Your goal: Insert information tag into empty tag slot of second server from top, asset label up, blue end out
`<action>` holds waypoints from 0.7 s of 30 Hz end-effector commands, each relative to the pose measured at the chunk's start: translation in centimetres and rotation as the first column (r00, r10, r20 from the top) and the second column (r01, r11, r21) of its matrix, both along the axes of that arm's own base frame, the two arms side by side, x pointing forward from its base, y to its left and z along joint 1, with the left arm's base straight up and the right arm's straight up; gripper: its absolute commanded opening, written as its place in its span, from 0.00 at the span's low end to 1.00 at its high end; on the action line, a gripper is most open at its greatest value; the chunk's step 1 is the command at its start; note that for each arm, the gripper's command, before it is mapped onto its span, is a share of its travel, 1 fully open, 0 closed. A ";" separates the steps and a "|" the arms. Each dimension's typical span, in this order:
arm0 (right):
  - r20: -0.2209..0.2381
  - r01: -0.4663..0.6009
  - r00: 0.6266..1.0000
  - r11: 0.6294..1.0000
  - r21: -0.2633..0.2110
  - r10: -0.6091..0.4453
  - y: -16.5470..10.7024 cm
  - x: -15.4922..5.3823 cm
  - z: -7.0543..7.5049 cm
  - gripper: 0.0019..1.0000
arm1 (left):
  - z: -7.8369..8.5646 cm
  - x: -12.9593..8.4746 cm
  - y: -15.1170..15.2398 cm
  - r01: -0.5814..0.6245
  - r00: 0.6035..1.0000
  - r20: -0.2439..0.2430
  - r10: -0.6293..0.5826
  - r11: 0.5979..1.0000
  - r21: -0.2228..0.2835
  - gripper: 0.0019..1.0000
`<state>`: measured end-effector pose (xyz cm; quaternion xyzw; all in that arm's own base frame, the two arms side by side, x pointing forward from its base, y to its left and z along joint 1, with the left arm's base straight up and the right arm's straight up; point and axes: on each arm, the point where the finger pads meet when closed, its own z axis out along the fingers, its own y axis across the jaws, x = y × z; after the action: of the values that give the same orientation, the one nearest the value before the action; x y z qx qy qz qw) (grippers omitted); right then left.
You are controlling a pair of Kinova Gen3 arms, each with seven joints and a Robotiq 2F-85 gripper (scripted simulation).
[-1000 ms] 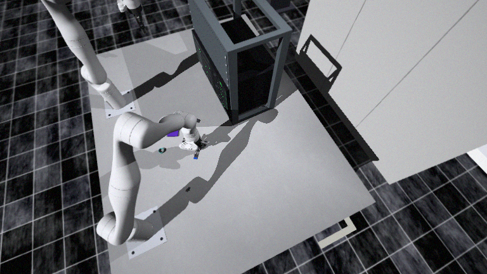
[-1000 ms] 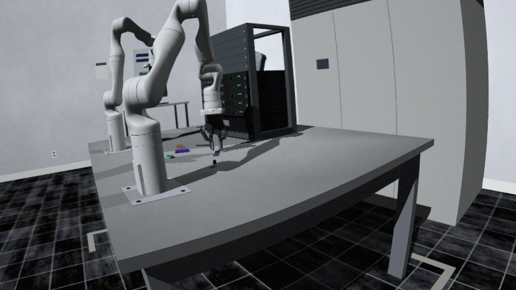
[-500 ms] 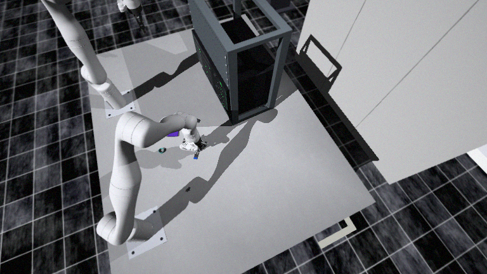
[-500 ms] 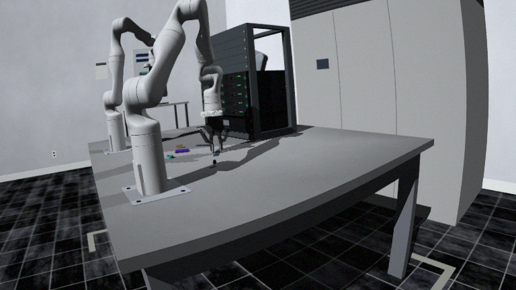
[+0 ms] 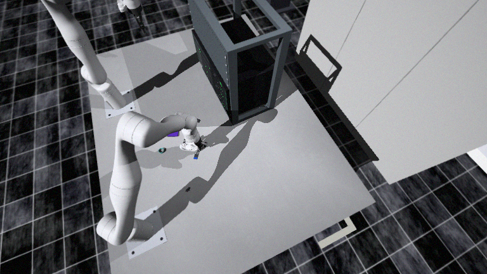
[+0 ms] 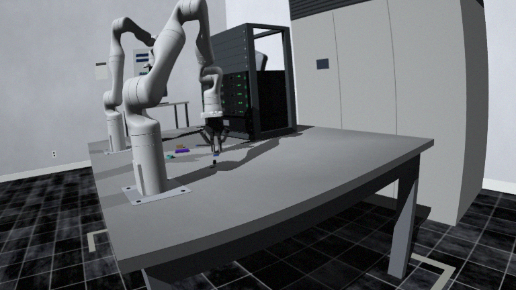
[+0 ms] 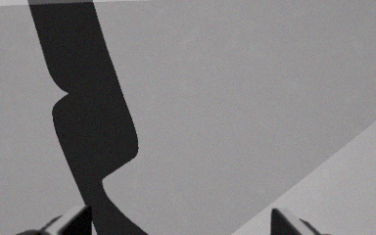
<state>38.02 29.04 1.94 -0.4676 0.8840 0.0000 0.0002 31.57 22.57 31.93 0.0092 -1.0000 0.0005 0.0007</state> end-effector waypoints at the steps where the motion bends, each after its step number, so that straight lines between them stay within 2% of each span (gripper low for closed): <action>1: 0.001 0.000 1.000 1.000 0.001 0.000 0.0 0.0 0.1 0.19 | 0.1 0.0 0.0 0.000 1.000 0.001 0.000 1.000 0.001 1.00; 21: 0.001 0.000 1.000 1.000 0.001 0.000 0.0 0.0 0.1 0.19 | 0.1 0.0 0.0 0.000 1.000 0.001 0.000 1.000 0.001 1.00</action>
<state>38.04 29.04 1.95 -0.4676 0.8840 0.0000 0.0004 31.57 22.57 31.93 0.0092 -1.0000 0.0005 0.0007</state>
